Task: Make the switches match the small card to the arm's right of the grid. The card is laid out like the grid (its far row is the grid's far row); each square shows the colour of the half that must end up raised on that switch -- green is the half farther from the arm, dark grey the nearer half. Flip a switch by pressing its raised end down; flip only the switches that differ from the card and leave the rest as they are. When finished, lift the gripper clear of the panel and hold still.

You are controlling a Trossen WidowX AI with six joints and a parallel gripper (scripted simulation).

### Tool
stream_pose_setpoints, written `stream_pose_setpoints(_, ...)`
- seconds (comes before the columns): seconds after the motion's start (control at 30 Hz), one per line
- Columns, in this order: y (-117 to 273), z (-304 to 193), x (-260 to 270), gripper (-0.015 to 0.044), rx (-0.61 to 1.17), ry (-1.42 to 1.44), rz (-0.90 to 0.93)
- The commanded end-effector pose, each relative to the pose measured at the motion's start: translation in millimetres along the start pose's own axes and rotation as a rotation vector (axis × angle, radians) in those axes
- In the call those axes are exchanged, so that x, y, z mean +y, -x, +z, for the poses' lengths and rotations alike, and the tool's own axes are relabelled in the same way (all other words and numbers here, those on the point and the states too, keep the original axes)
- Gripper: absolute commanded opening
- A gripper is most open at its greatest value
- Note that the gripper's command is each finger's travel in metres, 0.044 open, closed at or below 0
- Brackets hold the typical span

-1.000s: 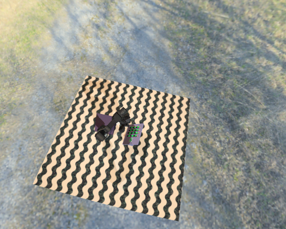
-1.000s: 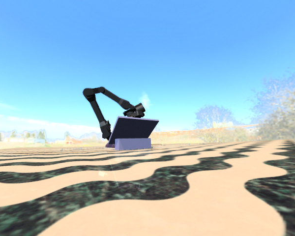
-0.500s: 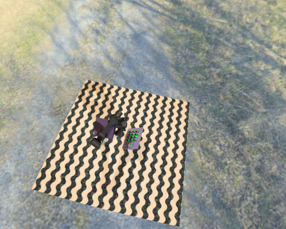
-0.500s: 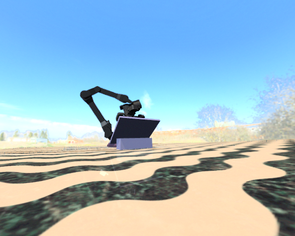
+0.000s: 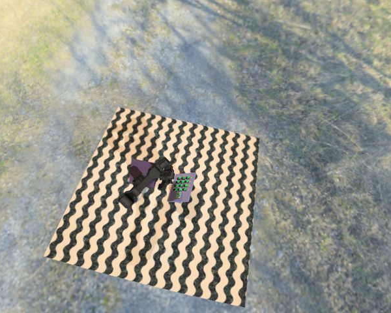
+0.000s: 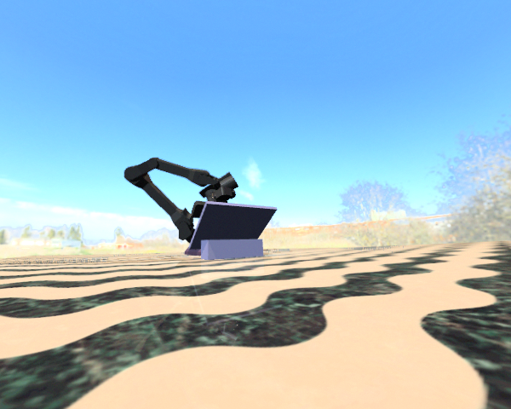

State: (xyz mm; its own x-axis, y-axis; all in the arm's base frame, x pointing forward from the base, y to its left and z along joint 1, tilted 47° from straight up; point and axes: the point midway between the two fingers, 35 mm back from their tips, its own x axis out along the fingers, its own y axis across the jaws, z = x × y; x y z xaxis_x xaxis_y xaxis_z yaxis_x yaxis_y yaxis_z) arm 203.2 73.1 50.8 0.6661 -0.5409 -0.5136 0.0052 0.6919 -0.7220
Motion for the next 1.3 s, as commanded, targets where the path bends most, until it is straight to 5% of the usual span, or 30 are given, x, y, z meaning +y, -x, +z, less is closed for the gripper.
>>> stream_pose_setpoints(0.0, -3.3, 2.0, -1.0, 0.0, -0.016, -0.002, -0.002)
stream_pose_setpoints(1.27, -27.5, 1.9, -1.5, 0.0, -0.017, -0.002, -0.004)
